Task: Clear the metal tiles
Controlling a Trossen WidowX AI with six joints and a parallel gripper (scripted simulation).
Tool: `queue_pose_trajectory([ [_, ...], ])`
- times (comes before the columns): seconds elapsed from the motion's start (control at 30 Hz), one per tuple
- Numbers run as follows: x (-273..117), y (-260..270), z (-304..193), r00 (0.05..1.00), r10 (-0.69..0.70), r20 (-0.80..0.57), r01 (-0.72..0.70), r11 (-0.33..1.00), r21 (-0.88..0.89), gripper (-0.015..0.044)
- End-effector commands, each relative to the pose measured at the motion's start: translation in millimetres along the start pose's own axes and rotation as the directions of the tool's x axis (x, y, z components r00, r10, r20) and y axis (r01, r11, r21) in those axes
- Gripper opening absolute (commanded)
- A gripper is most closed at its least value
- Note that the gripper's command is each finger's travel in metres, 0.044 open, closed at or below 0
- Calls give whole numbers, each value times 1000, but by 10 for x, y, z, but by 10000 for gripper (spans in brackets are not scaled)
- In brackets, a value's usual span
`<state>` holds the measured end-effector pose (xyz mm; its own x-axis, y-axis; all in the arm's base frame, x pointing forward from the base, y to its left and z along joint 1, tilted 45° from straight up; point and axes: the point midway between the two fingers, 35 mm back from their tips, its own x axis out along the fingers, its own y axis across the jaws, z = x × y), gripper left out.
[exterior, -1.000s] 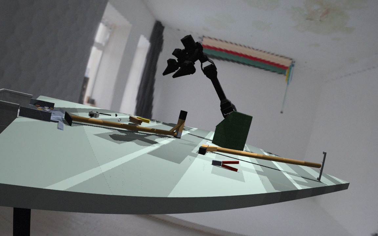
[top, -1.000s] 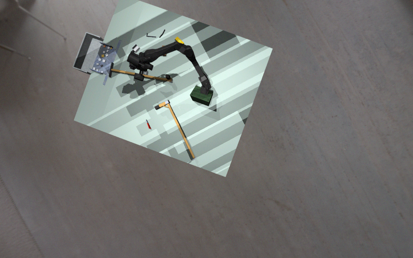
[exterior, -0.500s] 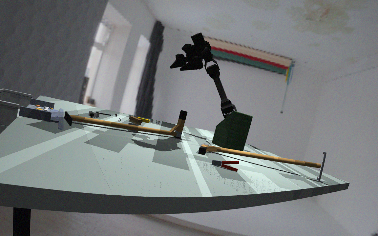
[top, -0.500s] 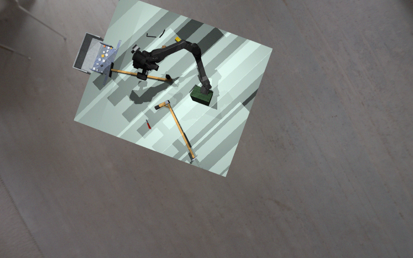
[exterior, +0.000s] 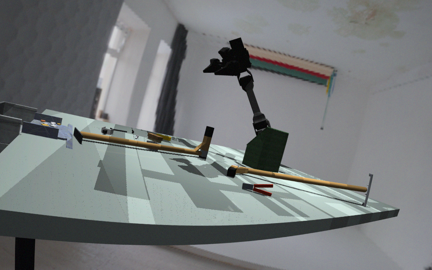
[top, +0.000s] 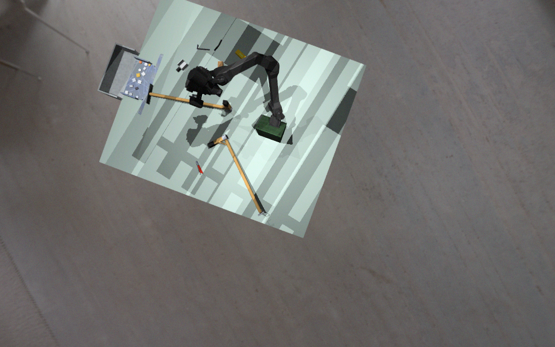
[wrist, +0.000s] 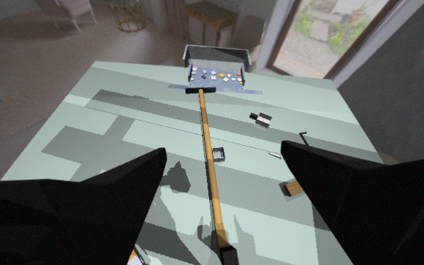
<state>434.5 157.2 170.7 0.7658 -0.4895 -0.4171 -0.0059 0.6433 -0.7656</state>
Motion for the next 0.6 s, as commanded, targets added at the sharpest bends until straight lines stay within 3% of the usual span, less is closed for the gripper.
queue_pose_trajectory([
  [0.0,-135,-16,-6,999,-5,33,5,1000,-1,440],
  [0.57,-654,-89,-107,986,-15,166,13,1000,17,440],
])
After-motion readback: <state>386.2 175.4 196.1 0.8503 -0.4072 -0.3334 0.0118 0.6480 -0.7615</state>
